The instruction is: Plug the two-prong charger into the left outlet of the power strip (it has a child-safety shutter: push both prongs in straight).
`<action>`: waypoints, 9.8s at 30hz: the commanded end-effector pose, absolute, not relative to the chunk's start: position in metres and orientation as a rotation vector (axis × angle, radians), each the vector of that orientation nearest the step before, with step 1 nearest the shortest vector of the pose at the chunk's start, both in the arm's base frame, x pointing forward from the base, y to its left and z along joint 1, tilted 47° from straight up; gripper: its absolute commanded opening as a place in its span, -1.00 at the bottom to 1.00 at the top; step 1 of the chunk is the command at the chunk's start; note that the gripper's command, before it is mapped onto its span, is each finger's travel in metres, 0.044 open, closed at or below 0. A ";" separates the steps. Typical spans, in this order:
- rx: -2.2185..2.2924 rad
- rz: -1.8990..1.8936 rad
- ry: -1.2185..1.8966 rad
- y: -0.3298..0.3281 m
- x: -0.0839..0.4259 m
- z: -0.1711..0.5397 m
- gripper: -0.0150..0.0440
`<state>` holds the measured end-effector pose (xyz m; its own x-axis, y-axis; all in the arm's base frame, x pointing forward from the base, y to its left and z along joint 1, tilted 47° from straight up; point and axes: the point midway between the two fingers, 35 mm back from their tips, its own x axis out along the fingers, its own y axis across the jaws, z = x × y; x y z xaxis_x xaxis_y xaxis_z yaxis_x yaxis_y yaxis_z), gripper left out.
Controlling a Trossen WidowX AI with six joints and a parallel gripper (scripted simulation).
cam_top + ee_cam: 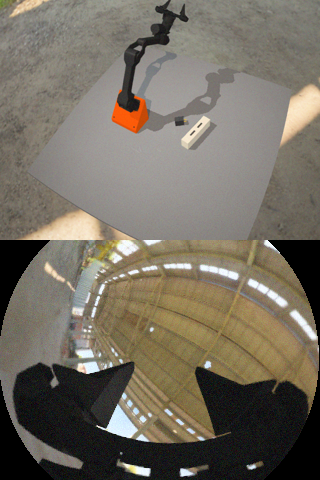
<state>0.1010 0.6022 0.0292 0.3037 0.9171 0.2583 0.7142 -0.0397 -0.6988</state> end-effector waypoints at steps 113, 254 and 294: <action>-1.096 -0.210 1.783 0.029 0.235 -0.077 1.00; -0.485 -0.784 1.508 0.005 0.257 -0.123 -0.49; -0.451 -0.816 1.486 -0.002 0.292 -0.121 -0.49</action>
<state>0.2930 -0.0017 -0.1205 -0.1021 -0.7109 -0.6959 0.2076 0.6689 -0.7138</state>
